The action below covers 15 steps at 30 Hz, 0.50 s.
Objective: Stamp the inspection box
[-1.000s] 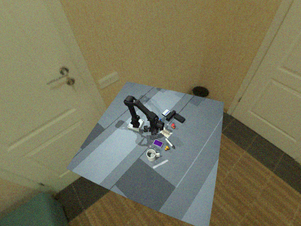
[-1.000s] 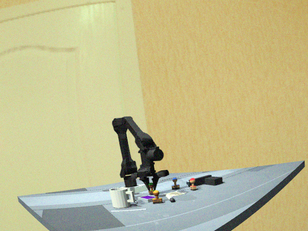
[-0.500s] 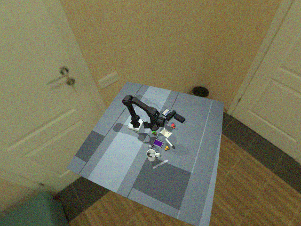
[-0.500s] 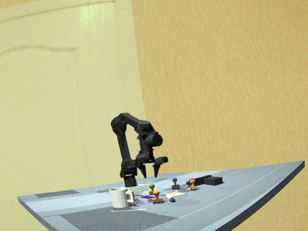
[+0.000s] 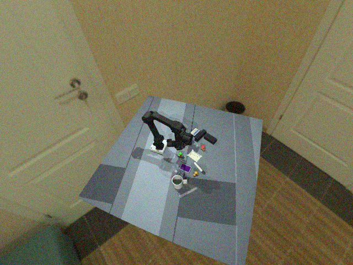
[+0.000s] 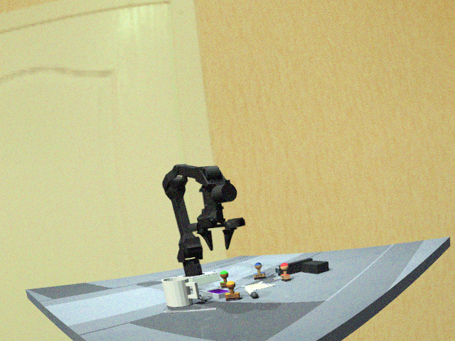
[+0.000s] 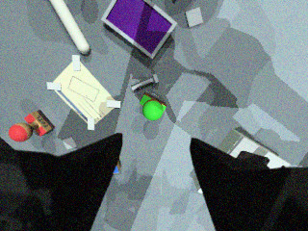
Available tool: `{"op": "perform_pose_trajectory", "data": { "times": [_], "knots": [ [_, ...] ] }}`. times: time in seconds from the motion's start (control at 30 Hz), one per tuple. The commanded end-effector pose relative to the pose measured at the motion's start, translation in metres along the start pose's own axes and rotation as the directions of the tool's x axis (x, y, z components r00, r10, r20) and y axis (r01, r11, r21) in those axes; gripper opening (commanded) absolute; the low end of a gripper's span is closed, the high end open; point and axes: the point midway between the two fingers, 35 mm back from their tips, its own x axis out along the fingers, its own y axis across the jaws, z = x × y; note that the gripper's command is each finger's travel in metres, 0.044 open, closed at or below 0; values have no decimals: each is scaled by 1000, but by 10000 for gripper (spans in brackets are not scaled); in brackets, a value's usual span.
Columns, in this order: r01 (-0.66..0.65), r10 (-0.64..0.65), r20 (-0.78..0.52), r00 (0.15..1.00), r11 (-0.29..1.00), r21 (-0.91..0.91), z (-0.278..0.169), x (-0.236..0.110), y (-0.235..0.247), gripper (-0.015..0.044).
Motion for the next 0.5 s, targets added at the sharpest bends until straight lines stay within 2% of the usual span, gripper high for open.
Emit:
{"op": "perform_pose_trajectory", "data": {
  "times": [0.0, 0.47],
  "knots": [
    [-3, 3, 7, 1000, 1000, -6, 1, -3, 0, 266],
    [-3, 3, 2, 1000, 1000, 0, 0, -1, 0, 266]
  ]
}}
